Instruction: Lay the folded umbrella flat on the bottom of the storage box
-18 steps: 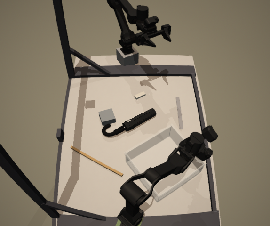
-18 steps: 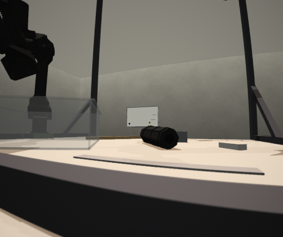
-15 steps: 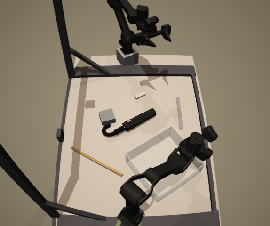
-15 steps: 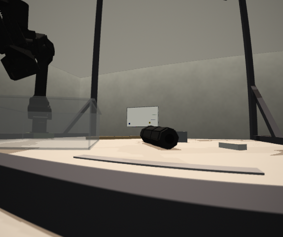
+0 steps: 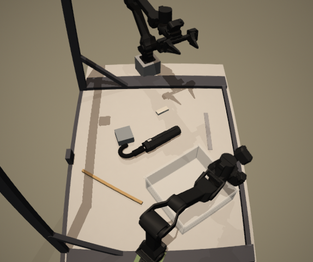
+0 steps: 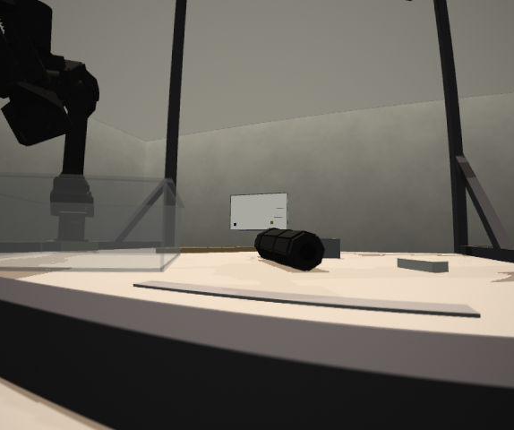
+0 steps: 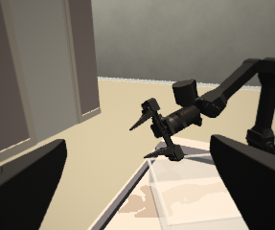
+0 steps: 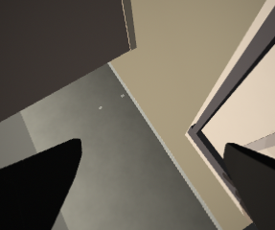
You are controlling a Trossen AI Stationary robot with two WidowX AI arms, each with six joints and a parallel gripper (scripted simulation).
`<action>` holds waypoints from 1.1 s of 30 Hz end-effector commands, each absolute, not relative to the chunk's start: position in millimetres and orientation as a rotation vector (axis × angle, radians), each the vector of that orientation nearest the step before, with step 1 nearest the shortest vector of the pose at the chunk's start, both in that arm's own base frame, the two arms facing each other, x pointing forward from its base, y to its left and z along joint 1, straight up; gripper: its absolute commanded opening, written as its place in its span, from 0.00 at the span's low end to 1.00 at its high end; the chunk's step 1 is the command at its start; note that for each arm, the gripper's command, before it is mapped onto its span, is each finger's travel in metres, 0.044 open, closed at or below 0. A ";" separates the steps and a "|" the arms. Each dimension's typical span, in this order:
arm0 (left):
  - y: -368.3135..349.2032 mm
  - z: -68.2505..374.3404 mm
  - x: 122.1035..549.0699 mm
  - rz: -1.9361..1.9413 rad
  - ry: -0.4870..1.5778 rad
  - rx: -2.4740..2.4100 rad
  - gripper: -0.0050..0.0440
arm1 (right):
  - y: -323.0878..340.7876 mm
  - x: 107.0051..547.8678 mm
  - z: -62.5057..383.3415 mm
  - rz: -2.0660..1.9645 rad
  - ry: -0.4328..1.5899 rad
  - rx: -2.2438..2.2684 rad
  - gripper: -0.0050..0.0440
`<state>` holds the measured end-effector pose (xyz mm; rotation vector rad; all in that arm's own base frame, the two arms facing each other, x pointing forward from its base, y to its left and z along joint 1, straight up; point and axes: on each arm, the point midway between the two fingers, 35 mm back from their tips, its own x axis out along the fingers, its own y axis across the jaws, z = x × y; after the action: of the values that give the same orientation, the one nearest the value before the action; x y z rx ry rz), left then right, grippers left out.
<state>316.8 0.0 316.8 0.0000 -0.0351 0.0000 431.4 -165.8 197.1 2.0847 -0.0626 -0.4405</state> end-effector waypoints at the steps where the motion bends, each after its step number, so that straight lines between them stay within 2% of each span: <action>1: 0.0 322.9 315.7 0.000 -0.050 0.000 0.92 | -165.9 431.7 208.6 -0.414 -0.079 2.079 0.97; 2: 0.0 325.1 316.2 -0.003 -0.051 0.006 0.92 | -165.6 434.1 210.0 -0.412 -0.076 2.071 1.00; 6: 1.0 319.8 321.2 -0.029 0.020 0.069 0.92 | -154.4 447.9 204.9 -0.437 0.002 1.979 1.00; 14: 3.8 305.6 326.9 -0.172 0.229 0.265 0.92 | -102.6 487.4 192.4 -0.451 0.293 1.602 1.00; 16: 3.8 305.6 326.9 -0.172 0.229 0.265 0.92 | -102.6 487.4 192.4 -0.451 0.293 1.602 1.00; 26: 4.2 285.8 311.1 -0.379 0.448 0.358 0.92 | -30.8 515.9 178.5 -0.356 0.602 1.123 1.00; 33: 2.0 279.5 297.8 -0.475 0.528 0.353 0.92 | 5.5 523.3 173.8 -0.271 0.722 0.887 1.00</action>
<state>300.2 2.1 273.0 0.3373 0.5144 -0.4401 515.7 -0.6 162.3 0.9661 0.6964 -0.2833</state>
